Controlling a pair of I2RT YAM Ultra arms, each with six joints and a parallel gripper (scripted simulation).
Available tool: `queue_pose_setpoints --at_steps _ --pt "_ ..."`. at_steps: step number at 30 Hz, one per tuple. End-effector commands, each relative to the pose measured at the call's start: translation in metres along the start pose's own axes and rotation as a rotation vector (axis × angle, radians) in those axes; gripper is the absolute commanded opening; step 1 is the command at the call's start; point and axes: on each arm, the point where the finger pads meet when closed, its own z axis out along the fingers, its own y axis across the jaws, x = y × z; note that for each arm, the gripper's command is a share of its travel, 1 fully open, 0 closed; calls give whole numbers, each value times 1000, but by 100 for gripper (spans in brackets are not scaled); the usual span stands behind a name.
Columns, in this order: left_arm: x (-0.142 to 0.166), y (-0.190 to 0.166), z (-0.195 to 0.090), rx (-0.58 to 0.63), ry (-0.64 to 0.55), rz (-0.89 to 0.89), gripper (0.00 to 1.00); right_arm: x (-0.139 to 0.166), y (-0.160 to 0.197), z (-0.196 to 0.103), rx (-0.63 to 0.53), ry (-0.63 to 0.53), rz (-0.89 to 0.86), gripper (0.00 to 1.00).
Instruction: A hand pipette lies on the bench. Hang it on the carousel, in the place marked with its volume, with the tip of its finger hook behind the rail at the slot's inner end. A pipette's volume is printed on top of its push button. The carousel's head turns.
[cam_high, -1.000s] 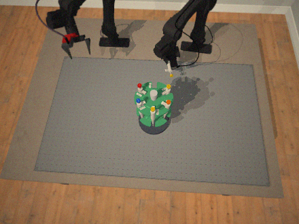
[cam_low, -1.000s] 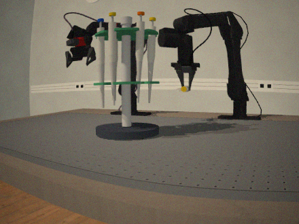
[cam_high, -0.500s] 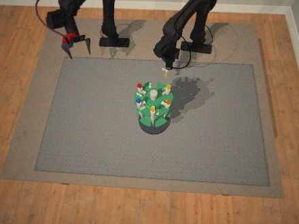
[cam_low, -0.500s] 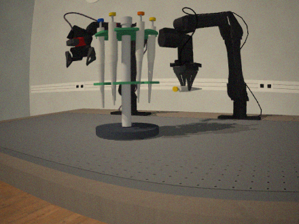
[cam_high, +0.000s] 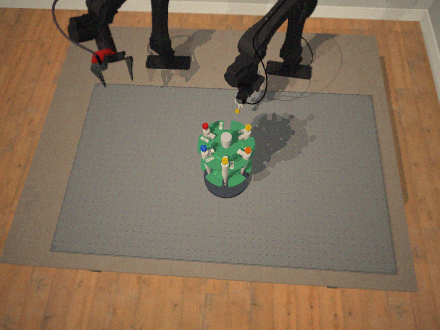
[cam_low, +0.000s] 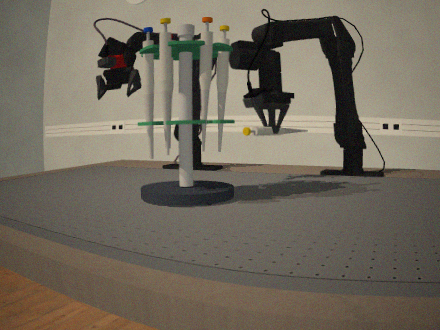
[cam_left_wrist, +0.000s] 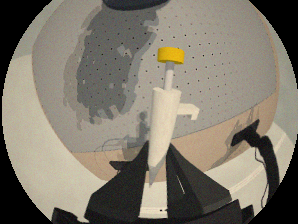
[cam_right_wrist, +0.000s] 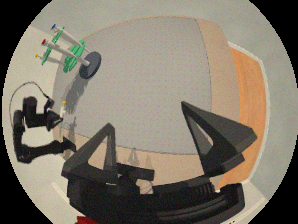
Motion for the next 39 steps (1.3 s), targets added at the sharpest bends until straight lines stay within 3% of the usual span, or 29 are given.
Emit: queue_pose_setpoints --at_steps 1,25,26,29,34,39 --pt "-16 3 -5 0 -8 10 12 -9 -3 -6 12 -37 -25 100" --pt "-89 3 -5 1 -10 10 12 -9 -3 -6 12 -37 -25 100" --pt "-97 4 -21 6 -109 9 12 -9 -3 -6 12 -37 -25 100" --pt "-89 1 -12 -2 -104 16 12 -9 -3 -6 12 -37 -25 100" --pt "-99 -2 -25 2 -288 14 12 -9 -3 -6 12 -37 -25 100" --pt "-109 -3 -39 8 -327 17 12 -9 -3 -6 12 -37 -25 100"
